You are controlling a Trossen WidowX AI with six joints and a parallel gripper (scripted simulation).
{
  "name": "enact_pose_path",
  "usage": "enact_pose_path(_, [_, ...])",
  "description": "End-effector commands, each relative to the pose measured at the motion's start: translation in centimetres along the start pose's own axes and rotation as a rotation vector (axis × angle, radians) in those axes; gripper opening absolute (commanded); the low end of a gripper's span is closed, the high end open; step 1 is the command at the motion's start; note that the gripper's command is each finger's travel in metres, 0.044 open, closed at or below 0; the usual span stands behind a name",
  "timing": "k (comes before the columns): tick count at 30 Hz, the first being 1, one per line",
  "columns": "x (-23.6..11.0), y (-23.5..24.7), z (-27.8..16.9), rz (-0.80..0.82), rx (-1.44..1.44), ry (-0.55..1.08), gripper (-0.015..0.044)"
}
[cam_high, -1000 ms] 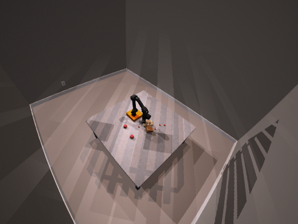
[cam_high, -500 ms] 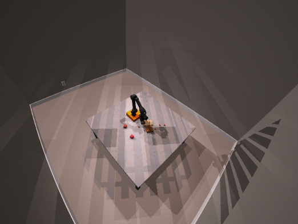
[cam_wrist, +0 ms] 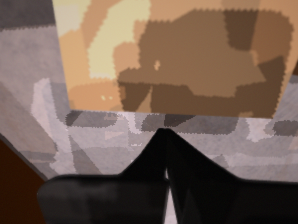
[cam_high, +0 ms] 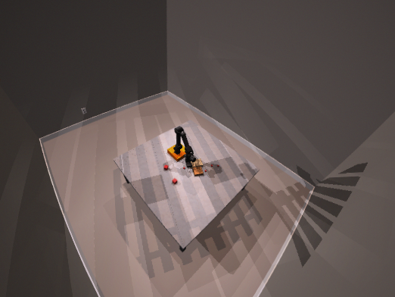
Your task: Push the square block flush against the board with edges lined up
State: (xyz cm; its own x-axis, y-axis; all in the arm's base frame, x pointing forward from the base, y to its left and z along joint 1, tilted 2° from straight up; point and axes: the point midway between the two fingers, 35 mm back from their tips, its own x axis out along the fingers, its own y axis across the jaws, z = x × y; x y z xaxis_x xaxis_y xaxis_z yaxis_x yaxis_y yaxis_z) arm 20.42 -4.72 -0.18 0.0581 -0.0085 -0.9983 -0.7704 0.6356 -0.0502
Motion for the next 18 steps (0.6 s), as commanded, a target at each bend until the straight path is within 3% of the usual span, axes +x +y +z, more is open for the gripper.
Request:
enact_pose_path(1, [0.1, 0.0, 0.5, 0.001, 0.002, -0.004, 0.0000])
enact_pose_path(18, [0.1, -0.1, 2.4, 0.001, 0.002, -0.006, 0.0000])
